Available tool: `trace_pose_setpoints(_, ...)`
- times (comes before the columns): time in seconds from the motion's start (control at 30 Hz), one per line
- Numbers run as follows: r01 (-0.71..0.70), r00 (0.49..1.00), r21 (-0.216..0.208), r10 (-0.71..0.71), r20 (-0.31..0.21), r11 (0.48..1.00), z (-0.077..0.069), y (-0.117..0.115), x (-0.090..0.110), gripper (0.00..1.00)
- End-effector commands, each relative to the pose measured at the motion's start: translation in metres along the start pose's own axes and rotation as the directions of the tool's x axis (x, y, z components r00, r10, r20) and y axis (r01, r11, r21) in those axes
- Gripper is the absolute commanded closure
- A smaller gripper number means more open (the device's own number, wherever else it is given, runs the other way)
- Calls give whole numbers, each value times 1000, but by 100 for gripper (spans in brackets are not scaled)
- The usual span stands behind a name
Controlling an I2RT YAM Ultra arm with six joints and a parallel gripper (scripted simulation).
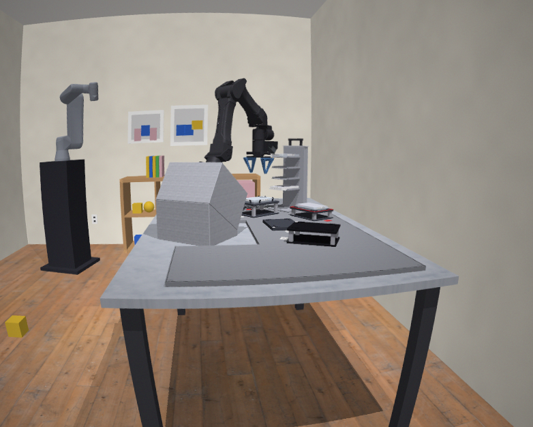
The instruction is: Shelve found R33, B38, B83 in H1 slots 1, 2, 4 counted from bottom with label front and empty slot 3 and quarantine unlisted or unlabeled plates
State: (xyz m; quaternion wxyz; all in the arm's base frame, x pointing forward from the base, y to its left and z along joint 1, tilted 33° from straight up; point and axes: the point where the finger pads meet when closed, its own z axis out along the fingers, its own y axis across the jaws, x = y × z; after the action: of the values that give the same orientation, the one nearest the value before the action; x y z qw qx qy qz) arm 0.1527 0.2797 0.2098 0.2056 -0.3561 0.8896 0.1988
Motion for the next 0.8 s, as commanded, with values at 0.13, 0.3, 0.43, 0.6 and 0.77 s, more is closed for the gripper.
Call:
trace_pose_setpoints(0.13,-1,999,-10,2,38,1000,-37,0,-6,0)
trace_pose_setpoints(0.3,-1,999,-10,2,38,1000,-46,0,-5,0)
trace_pose_setpoints(0.43,-1,999,-10,1,38,1000,-56,0,-5,0)
trace_pose_setpoints(0.6,-3,999,-9,4,38,1000,-63,0,-5,0)
trace_pose_setpoints(0.77,-4,1000,0,4,-3,1000,-52,-14,8,0)
